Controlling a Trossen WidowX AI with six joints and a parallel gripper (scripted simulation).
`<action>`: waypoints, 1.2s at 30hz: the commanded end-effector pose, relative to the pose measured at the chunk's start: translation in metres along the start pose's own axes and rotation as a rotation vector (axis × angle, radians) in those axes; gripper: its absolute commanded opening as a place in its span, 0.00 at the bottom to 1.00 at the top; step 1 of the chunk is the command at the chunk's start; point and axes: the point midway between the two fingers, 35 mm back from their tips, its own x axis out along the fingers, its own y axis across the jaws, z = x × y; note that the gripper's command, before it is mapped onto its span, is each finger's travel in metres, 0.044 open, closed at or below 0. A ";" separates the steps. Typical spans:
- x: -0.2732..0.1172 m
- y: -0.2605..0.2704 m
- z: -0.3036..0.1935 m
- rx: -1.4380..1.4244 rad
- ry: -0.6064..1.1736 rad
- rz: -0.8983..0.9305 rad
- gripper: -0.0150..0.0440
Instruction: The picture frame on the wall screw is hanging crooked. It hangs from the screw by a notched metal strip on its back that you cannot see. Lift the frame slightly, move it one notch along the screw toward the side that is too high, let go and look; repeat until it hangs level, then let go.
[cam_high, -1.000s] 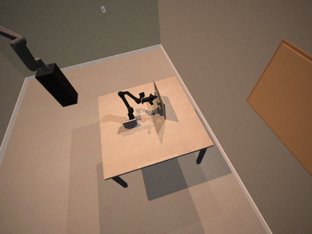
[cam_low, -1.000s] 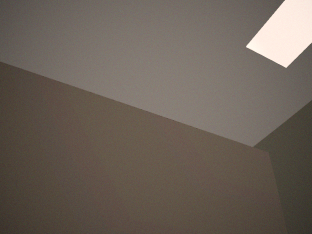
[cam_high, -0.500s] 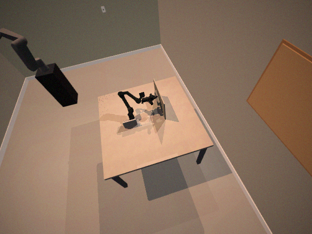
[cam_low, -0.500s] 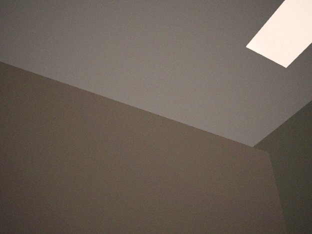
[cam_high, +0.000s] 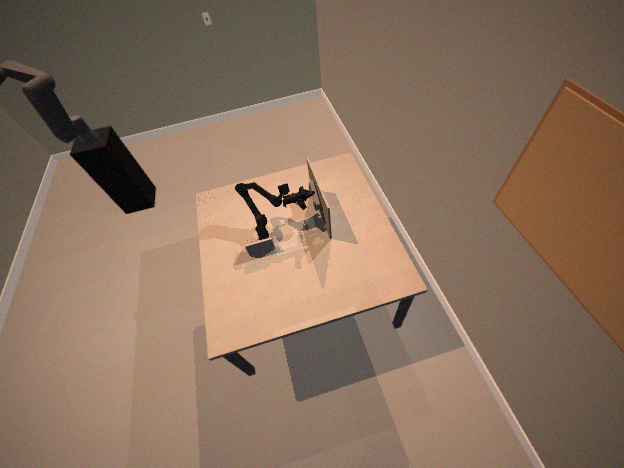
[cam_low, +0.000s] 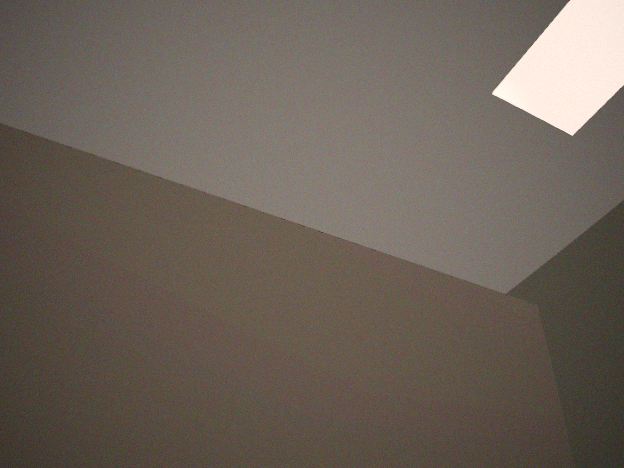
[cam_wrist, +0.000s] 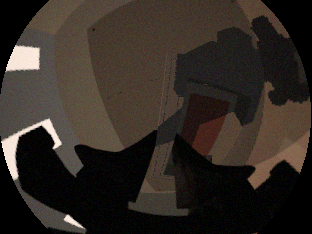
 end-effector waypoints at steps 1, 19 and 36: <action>0.001 0.004 -0.005 -0.002 0.010 0.020 0.25; 0.001 0.004 -0.005 -0.002 0.010 0.020 0.25; 0.001 0.004 -0.008 -0.002 0.010 0.020 0.25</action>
